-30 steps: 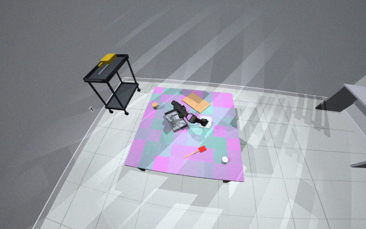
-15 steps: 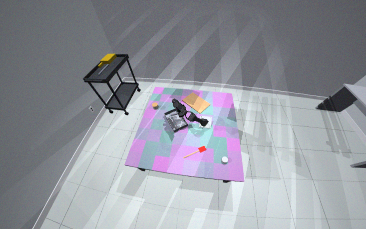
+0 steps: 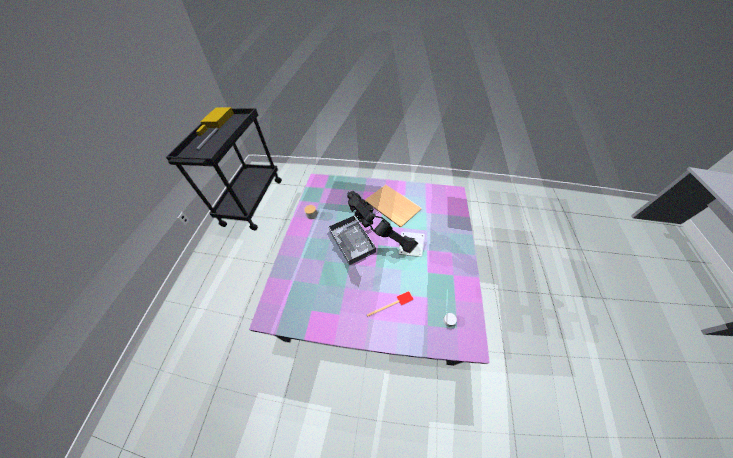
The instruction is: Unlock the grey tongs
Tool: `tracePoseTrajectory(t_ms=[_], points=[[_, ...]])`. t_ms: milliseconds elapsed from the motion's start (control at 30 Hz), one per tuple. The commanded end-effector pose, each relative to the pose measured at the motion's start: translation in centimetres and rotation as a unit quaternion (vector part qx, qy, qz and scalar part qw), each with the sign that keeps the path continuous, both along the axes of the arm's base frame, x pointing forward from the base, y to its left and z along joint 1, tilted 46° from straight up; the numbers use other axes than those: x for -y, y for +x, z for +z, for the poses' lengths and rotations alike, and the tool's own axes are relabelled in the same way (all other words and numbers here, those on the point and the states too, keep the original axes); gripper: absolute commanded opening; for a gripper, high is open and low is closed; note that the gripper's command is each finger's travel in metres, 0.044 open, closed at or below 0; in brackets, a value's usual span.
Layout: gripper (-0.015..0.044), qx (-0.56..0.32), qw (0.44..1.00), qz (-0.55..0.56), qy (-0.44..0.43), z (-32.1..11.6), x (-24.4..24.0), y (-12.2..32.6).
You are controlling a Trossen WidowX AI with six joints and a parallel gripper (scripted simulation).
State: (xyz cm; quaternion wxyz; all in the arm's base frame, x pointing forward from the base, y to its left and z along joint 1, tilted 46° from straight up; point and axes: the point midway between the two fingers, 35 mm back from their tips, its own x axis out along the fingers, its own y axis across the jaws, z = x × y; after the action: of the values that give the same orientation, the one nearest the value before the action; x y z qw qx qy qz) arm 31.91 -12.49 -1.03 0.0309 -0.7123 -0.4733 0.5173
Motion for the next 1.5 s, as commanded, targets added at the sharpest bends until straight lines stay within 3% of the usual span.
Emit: tracePoseTrajectory(t_ms=[0, 833, 1200, 1467], points=[[-0.0150, 0.042, 0.998, 0.035, -0.008, -1.0, 2.0, -0.2], [-0.0150, 0.262, 0.931, 0.254, -0.013, -8.9, 10.0, -4.1], [-0.0150, 0.272, 0.925, 0.264, -0.014, -9.2, 10.4, -4.4], [-0.0150, 0.325, 0.891, 0.317, -0.021, -11.0, 12.8, -6.8]])
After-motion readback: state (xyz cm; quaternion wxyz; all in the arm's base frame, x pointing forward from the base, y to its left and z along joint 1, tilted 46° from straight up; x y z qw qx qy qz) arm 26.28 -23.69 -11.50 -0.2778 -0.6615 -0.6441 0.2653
